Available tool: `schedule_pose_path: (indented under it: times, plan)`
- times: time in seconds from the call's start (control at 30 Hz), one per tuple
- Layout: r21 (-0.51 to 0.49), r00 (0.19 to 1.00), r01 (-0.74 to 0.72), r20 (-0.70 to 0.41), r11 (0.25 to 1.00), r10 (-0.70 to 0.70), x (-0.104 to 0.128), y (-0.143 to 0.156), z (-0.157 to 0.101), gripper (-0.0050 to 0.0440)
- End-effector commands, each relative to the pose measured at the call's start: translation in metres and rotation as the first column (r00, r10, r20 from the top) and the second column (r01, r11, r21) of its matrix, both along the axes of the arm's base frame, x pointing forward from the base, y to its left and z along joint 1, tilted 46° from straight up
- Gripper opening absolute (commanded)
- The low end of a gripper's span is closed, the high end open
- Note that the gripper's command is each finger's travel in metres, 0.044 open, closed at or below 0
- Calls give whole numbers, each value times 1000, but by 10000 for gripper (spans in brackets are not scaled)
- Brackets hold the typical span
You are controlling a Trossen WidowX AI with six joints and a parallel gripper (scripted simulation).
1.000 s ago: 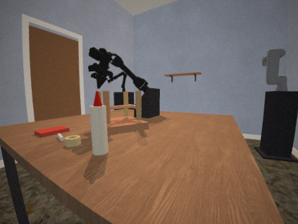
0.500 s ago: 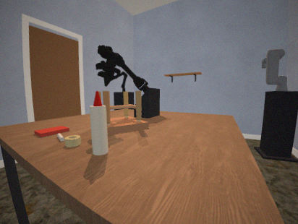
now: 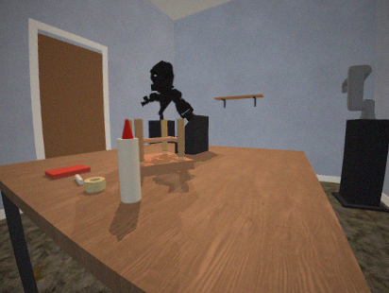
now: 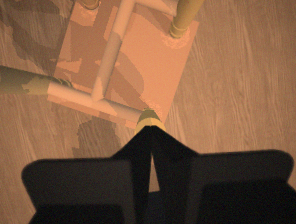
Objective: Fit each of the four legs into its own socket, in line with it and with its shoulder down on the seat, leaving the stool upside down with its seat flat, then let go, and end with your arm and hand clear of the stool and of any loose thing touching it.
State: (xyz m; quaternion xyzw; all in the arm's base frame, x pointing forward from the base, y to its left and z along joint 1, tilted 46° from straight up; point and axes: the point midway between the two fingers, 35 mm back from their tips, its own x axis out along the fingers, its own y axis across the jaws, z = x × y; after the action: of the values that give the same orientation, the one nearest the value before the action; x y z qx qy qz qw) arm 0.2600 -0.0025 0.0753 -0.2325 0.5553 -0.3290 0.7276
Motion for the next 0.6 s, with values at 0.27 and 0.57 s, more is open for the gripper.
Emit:
schedule_pose_path:
  times: [0.27, 0.57]
  plan:
    - [-5, 1000, -4, -6, 1000, 4, -12, 1, -2, 0]
    - [-7, 1000, -3, -6, 1000, 3, -16, -16, -18, 0]
